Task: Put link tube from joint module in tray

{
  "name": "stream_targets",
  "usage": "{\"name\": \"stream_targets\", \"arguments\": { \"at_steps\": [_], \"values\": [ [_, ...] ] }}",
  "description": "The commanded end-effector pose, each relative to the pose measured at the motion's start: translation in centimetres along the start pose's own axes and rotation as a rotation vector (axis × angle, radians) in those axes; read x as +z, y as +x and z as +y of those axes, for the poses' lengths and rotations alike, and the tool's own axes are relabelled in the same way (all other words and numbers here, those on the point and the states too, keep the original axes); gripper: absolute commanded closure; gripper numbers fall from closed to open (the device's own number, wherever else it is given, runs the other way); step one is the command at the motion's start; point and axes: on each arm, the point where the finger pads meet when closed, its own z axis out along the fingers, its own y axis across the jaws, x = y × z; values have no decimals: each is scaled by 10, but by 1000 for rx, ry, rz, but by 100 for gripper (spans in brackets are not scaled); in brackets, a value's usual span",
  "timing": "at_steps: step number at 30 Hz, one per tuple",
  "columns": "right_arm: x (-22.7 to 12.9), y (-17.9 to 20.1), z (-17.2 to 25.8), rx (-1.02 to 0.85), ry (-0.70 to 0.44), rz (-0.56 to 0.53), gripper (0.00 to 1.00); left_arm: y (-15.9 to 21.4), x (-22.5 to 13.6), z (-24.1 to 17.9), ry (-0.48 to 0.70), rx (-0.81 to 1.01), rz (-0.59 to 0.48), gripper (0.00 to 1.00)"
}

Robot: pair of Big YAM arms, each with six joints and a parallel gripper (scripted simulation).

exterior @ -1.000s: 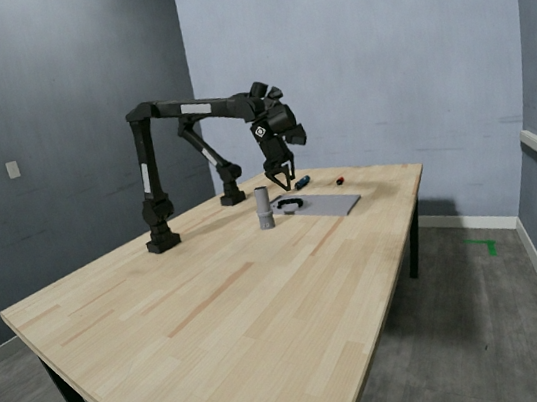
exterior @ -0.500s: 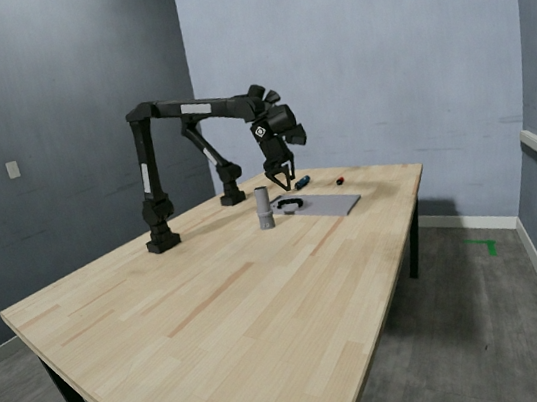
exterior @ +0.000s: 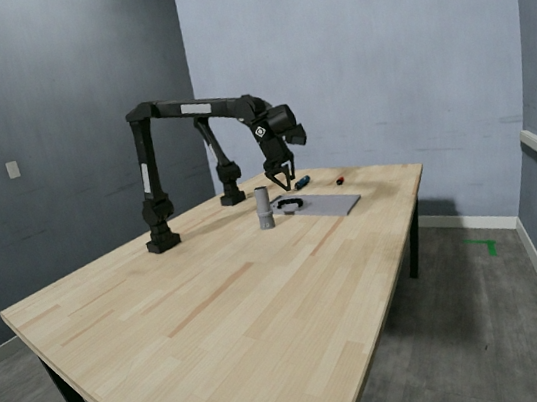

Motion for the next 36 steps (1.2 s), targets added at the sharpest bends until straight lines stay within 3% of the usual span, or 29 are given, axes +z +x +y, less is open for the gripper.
{"name": "stream_targets", "arguments": {
  "at_steps": [1, 14, 17, 25, 30, 32, 36],
  "values": [
    [-14, -12, 0, -6, 5, -38, 0, 25, 5, -46, -40, -30, 35, 0],
    [-15, -12, 0, -6, 6, -40, 0, 109, 28, -99, -163, 57, 112, 0],
    [-15, -12, 0, -6, 6, -40, 0, 128, 35, -114, -177, 146, 138, 0],
    [-15, -12, 0, -6, 6, -40, 0, 147, 59, -144, -97, 320, 203, 0],
    [-15, -12, 0, -6, 6, -40, 0, 154, 69, -138, -16, 423, 248, 0],
    [-15, -12, 0, -6, 6, -40, 0, 156, 67, -132, 30, 463, 259, 23],
    [-15, -12, 0, -6, 6, -40, 0, 162, 68, -124, 122, 545, 273, 24]
  ]
}}
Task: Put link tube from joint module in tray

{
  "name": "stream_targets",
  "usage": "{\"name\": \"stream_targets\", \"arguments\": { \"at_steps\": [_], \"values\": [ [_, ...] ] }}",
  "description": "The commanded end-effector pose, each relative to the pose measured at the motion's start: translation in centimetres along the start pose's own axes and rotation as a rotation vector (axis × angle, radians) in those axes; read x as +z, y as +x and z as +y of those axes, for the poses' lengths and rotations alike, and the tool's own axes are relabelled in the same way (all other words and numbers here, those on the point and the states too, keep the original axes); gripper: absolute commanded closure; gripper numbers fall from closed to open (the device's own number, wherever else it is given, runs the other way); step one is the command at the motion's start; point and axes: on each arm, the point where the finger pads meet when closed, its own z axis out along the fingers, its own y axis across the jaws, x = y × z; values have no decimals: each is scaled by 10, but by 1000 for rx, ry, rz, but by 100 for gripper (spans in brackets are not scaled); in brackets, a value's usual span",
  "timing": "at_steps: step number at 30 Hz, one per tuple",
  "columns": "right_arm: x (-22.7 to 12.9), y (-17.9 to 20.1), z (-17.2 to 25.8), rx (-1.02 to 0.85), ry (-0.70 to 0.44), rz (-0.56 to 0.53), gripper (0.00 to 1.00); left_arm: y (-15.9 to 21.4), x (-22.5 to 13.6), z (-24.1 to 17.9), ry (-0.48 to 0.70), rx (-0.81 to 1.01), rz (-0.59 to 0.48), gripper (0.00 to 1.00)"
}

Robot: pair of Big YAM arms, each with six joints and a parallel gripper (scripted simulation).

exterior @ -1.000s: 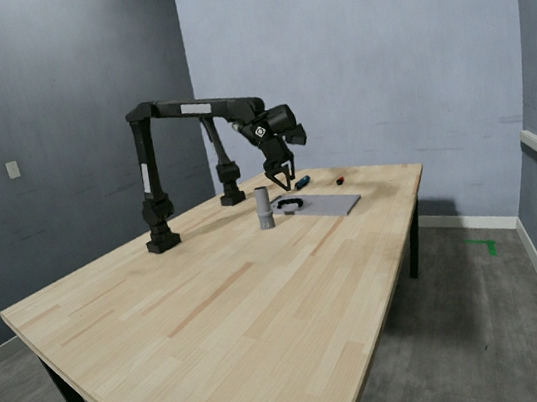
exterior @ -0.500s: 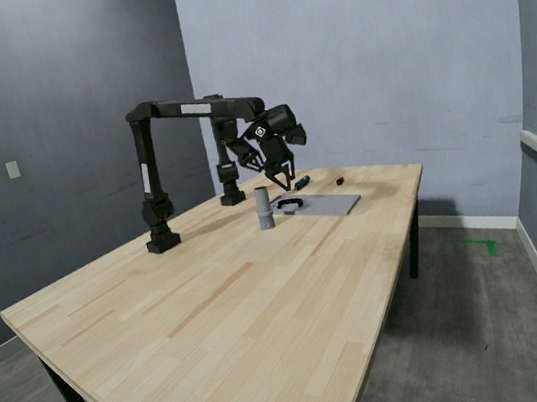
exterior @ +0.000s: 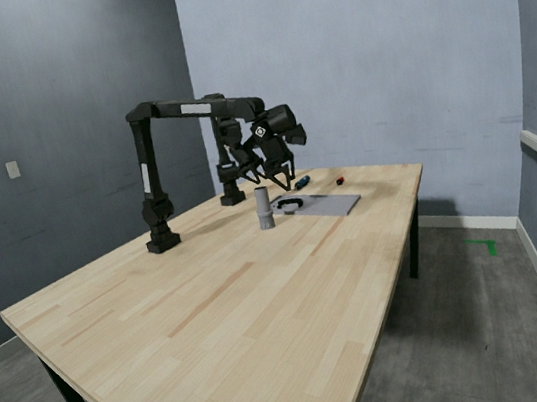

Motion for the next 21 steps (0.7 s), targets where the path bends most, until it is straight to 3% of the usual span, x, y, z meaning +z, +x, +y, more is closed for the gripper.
{"name": "stream_targets", "arguments": {
  "at_steps": [1, 14, 21],
  "values": [
    [-15, -12, 0, -6, 6, -40, 0, -7, -5, 5, 148, 188, -36, 24],
    [-15, -12, 0, -6, 6, -40, 0, 1, -14, 12, 371, 457, -155, 24],
    [-38, 1, 33, -26, 3, -71, 0, 13, -16, 18, 447, 558, -214, 24]
  ]
}}
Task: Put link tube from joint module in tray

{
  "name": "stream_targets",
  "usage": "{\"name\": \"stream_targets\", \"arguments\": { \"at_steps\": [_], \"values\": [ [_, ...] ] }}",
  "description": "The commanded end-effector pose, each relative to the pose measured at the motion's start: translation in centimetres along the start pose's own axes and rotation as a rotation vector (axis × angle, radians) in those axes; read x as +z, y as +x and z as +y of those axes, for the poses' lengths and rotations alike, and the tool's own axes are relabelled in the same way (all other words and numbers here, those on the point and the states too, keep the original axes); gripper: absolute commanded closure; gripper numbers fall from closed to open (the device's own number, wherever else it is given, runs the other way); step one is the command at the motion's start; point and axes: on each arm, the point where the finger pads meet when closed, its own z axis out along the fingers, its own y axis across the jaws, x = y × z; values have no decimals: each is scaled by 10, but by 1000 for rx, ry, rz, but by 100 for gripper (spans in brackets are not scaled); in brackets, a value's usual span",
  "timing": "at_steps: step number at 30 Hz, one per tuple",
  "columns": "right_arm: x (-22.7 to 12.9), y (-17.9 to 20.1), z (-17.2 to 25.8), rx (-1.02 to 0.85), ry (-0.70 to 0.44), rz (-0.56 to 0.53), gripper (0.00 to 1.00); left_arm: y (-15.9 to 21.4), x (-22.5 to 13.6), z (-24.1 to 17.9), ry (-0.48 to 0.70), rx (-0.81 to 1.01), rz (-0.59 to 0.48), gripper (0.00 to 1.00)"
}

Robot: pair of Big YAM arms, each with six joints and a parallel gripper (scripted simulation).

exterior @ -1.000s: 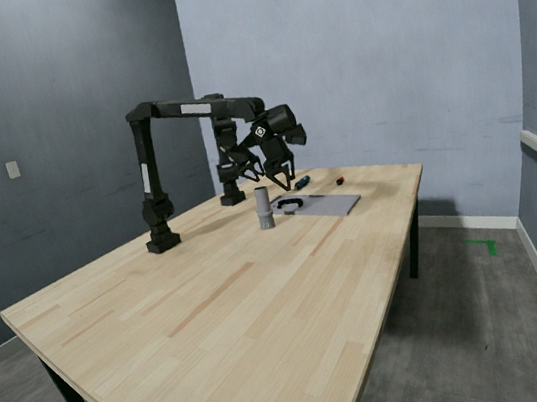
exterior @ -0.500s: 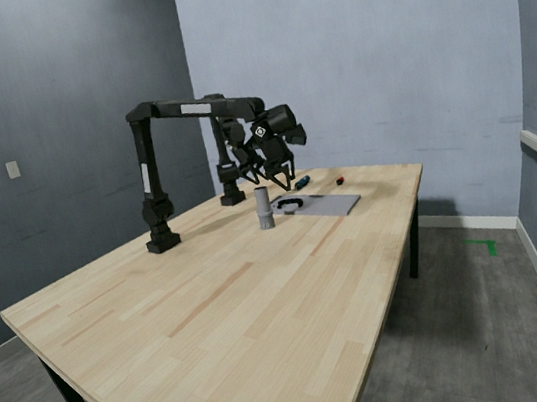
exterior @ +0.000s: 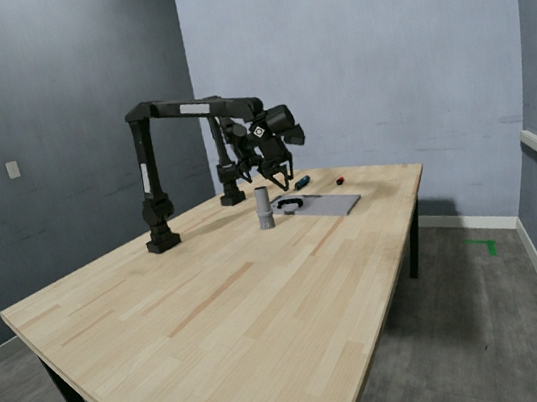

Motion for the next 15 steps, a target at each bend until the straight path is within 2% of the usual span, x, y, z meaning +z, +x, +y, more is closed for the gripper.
{"name": "stream_targets", "arguments": {
  "at_steps": [1, 8, 15],
  "values": [
    [-47, -2, 40, -40, 3, -91, 0, 6, -5, 6, 75, 160, -77, 24],
    [-110, 44, 112, -138, -12, -191, 0, 52, 5, 12, 100, 216, -46, 24],
    [-173, 100, 169, -235, -49, -323, 0, 55, 4, 10, 108, 202, -47, 24]
  ]
}}
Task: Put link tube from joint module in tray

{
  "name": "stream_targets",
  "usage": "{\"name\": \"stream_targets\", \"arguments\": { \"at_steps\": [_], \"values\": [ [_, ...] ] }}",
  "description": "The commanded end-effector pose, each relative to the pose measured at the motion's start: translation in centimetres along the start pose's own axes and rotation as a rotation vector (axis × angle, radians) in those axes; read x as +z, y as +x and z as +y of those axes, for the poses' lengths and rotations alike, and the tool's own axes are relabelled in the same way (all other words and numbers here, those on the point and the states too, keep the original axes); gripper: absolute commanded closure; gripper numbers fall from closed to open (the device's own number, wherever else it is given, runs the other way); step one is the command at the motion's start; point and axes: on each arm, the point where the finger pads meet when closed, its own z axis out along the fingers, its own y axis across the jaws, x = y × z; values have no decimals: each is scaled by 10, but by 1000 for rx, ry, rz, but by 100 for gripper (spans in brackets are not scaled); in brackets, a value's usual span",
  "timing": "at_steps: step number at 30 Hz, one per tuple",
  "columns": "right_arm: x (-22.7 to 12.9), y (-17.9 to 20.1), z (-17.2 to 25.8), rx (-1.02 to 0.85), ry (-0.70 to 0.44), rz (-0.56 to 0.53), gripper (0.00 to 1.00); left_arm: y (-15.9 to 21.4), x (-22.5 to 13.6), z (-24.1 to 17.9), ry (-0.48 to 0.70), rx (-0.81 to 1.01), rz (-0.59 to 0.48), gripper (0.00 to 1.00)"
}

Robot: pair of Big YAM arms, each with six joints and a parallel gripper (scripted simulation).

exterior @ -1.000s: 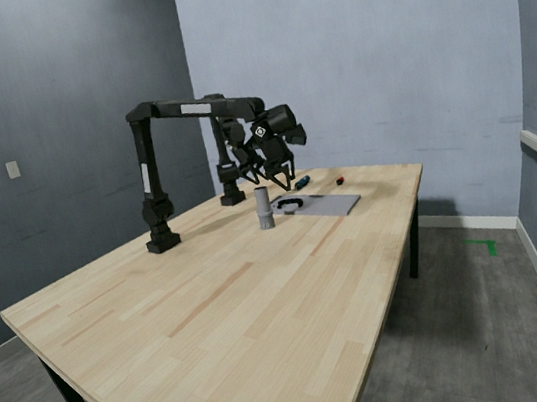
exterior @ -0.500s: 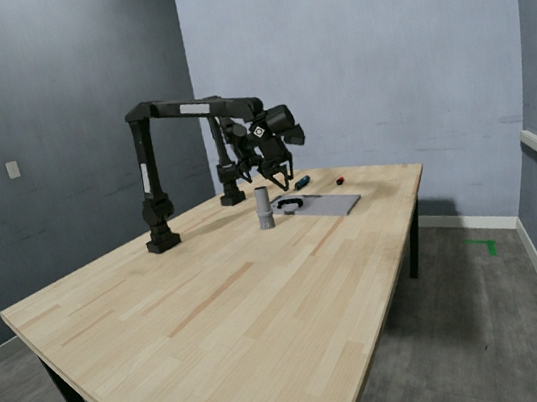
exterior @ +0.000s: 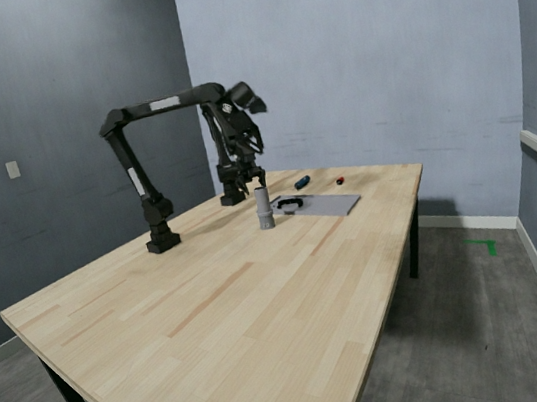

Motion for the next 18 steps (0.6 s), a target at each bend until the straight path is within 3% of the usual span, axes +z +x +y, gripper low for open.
{"name": "stream_targets", "arguments": {
  "at_steps": [1, 11, 18],
  "values": [
    [-61, 12, 49, -42, -1, -133, 0, -14, -6, 1, 8, 26, -57, 24],
    [-125, 76, 103, -141, -69, -290, 0, -24, -7, -1, 10, 28, -71, 24],
    [-146, 108, 118, -182, -107, -360, 0, -20, -4, -2, 10, 31, -52, 24]
  ]
}}
